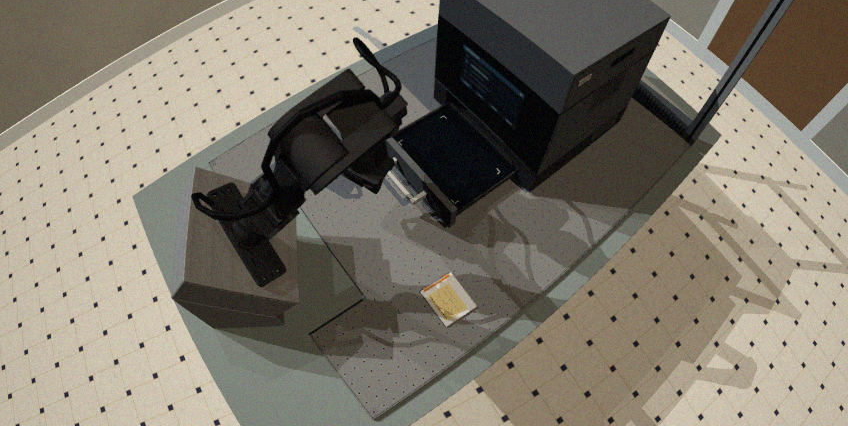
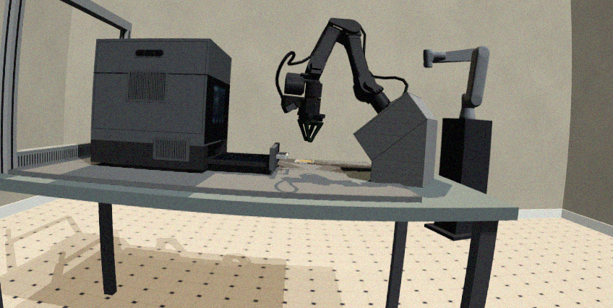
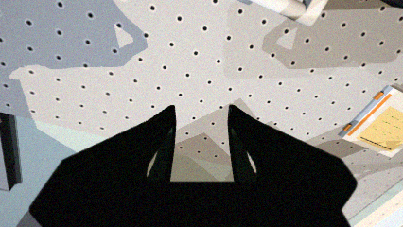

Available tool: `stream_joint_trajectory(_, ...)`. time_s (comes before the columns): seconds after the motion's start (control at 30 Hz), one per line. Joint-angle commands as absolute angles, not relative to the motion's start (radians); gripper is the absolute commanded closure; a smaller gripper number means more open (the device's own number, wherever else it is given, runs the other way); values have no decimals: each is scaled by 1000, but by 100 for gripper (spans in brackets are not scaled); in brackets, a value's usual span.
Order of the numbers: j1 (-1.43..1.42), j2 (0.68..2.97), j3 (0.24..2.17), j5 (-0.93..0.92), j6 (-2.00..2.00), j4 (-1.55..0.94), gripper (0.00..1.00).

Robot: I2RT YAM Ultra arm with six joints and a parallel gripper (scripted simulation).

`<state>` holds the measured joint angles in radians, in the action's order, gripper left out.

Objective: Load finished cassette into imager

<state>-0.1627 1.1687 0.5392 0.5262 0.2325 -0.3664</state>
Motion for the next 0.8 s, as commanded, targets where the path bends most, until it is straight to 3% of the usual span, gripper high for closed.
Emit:
stream_joint_trajectory(0.0,-154,1177,581,500,83,-407,65)
stream_joint_trajectory(0.6,-141,1182,604,469,-141,-452,65)
stream_joint_trajectory(0.77,-15,1120,574,406,-203,-428,65)
